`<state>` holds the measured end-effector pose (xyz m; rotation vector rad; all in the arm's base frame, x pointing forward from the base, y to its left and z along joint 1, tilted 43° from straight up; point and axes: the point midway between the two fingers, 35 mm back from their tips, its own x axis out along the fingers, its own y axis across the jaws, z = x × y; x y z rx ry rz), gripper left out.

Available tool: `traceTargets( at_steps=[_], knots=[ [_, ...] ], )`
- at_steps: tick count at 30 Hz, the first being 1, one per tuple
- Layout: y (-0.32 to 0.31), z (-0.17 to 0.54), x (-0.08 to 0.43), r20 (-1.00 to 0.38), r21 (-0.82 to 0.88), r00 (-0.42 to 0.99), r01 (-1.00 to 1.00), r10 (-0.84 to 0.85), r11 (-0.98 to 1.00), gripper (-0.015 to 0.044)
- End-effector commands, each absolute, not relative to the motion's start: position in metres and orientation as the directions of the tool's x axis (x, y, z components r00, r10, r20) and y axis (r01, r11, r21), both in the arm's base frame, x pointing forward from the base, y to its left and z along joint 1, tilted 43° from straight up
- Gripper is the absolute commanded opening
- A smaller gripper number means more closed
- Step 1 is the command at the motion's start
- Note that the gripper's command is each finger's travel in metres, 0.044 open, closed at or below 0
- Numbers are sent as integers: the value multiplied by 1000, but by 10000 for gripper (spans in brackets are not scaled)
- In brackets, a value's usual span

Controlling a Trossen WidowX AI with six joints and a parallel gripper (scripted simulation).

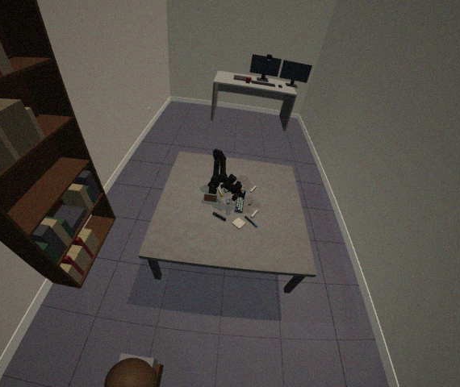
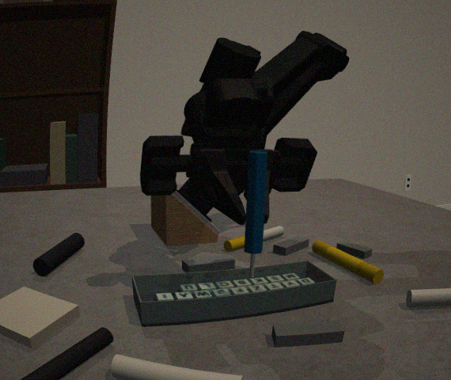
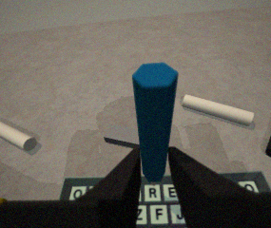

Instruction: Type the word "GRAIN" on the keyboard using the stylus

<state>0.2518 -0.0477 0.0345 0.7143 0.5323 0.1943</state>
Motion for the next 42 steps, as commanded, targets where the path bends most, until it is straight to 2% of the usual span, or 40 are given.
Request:
traceTargets(
  at_steps=[1, 7, 10, 11, 42],
  knots=[
    [-44, 30, 250, -403, 672, 848, 19, 344, 741, 0],
    [-44, 30, 250, -403, 672, 848, 19, 344, 741, 0],
    [-42, 29, 249, -403, 672, 848, 19, 344, 740, 79],
    [-42, 29, 249, -403, 672, 848, 19, 344, 740, 81],
    [-37, 24, 249, -403, 672, 848, 19, 344, 740, 81]
  ],
)
